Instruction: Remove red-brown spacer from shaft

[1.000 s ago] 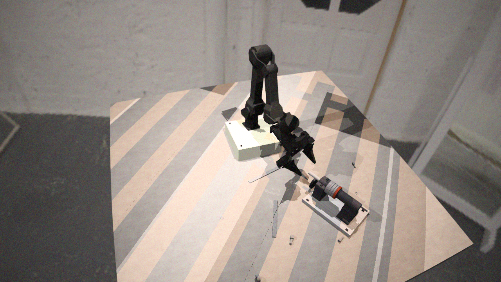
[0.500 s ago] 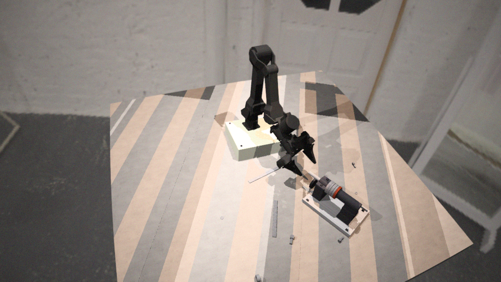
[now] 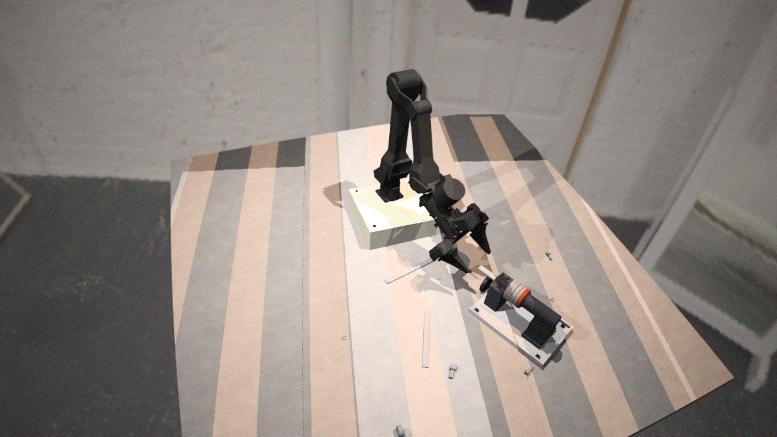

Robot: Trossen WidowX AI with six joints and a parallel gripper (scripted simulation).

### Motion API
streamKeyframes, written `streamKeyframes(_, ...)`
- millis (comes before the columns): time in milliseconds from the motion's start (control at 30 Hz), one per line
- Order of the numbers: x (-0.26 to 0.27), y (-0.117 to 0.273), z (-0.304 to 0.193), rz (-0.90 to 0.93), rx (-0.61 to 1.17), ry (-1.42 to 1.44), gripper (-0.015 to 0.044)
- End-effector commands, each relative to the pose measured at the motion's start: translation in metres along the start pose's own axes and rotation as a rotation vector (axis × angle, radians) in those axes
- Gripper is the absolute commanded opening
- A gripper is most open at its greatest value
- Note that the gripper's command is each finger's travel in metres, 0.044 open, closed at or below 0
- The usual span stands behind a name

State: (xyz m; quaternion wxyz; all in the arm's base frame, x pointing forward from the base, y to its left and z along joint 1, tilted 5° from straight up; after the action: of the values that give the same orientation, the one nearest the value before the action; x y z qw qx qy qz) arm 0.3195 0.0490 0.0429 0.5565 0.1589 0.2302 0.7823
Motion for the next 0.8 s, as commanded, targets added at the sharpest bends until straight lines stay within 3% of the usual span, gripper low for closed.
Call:
streamKeyframes(0,0.000,-0.001,0.000,0.000,0.001,-0.004,0.0440)
streamKeyframes(767,0.000,-0.035,0.001,0.000,-0.001,-0.004,0.0440)
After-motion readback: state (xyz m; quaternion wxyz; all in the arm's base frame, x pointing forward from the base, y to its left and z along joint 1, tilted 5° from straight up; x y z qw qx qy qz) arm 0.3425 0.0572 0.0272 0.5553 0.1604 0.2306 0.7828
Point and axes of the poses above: the point midway between the two fingers, 35 mm back from their tips, its own y axis back along the fingers, its own x axis across the jaws, z = x × y, the point moved 2 cm from there along y, back along the fingers, and after that the axes turned 4 degrees about y, right-handed, at the moved point
